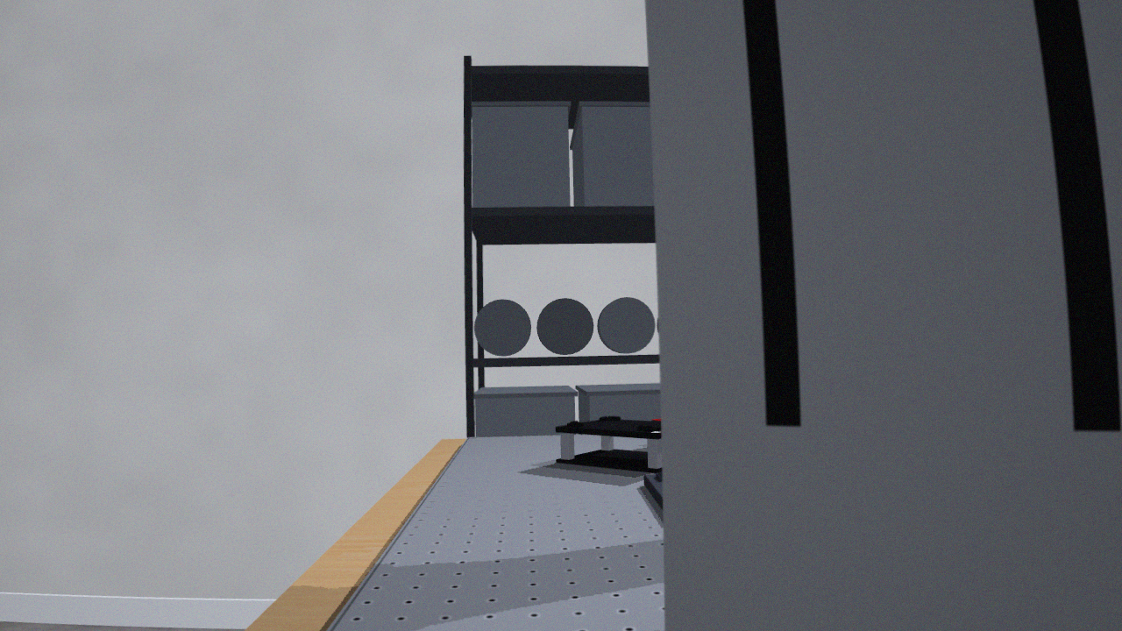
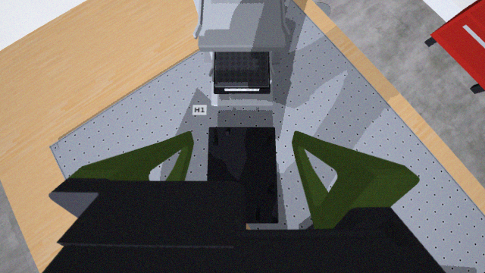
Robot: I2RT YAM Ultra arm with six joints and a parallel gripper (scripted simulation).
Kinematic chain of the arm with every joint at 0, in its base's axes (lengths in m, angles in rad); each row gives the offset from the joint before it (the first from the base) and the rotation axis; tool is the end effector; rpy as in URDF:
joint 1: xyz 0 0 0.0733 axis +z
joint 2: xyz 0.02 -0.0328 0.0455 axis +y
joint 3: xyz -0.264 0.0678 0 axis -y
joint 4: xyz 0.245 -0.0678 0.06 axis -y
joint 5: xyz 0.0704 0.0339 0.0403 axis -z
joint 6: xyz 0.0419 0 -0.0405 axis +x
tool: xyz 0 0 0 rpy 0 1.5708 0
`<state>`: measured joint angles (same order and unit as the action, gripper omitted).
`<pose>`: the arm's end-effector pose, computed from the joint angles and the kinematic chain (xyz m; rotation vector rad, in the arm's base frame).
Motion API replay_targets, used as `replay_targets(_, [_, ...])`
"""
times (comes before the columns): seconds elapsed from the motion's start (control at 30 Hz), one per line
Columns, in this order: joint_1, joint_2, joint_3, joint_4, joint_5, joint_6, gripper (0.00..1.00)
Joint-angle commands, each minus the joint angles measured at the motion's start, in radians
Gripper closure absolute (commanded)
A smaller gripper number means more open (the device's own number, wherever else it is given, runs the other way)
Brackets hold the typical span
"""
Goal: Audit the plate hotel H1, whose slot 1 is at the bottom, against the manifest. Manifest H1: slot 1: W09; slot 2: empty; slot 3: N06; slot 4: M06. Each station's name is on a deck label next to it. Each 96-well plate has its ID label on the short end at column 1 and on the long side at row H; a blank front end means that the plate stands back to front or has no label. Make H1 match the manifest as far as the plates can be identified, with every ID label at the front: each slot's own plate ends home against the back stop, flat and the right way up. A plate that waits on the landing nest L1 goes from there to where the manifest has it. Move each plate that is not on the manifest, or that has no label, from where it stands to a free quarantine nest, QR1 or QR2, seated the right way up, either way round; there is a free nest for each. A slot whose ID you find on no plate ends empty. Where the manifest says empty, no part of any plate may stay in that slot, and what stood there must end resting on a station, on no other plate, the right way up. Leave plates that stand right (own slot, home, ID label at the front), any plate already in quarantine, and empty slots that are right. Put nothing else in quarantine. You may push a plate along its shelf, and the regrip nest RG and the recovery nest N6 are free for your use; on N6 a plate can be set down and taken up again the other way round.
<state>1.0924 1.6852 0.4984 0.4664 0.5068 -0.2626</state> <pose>0.1450 0.2378 0.1056 -1.1637 1.8529 -0.1184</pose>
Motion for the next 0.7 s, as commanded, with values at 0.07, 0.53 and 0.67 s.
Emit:
replay_targets(0.07, [0.009,-0.017,-0.031,0.034,-0.007,-0.008,0.00])
replay_targets(0.53, [-0.044,0.084,-0.062,0.150,-0.038,-0.035,0.00])
replay_targets(0.67, [-0.057,0.114,-0.069,0.192,-0.048,-0.045,0.00])
